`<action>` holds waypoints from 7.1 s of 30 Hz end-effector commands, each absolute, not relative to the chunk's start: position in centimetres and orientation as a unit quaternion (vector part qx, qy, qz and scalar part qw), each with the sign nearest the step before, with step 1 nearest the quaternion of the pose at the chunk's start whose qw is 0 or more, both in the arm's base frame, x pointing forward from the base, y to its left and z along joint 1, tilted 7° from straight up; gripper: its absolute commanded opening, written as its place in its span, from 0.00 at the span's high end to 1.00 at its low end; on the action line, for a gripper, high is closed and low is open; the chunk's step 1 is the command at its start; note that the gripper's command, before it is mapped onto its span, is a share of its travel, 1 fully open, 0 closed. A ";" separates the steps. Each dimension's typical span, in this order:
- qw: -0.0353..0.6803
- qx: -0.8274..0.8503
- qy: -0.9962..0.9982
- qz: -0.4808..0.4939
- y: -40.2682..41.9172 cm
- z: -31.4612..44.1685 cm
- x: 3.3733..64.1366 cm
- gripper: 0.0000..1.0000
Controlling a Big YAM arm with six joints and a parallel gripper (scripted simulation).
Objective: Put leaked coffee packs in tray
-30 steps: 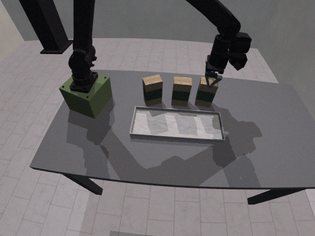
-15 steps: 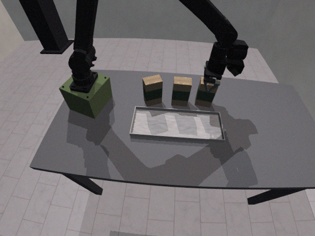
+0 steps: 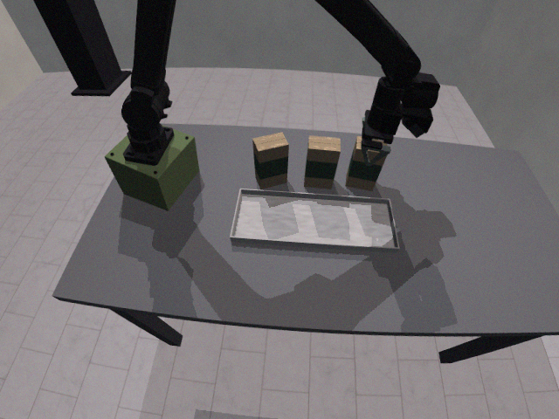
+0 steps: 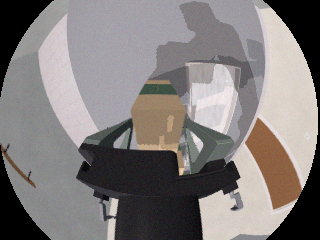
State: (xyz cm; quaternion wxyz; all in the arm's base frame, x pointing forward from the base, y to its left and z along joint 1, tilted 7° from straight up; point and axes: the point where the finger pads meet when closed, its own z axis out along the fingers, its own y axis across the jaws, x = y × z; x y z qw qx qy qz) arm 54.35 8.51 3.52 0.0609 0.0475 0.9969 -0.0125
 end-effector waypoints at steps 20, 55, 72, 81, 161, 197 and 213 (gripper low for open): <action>0.078 0.049 0.996 -0.008 8.2 4.5 55.4 0.22; 0.077 0.049 0.996 -0.008 8.2 4.5 55.4 0.75; 0.077 0.049 0.996 -0.008 8.2 4.5 55.4 0.75; 0.078 0.049 0.996 -0.008 8.2 4.7 55.4 0.75; 0.084 0.048 0.995 -0.013 -6.6 11.7 56.3 0.75; 0.086 0.045 0.995 -0.013 -6.1 8.1 56.3 0.75; 0.088 0.046 0.995 -0.013 -6.2 6.6 56.4 0.75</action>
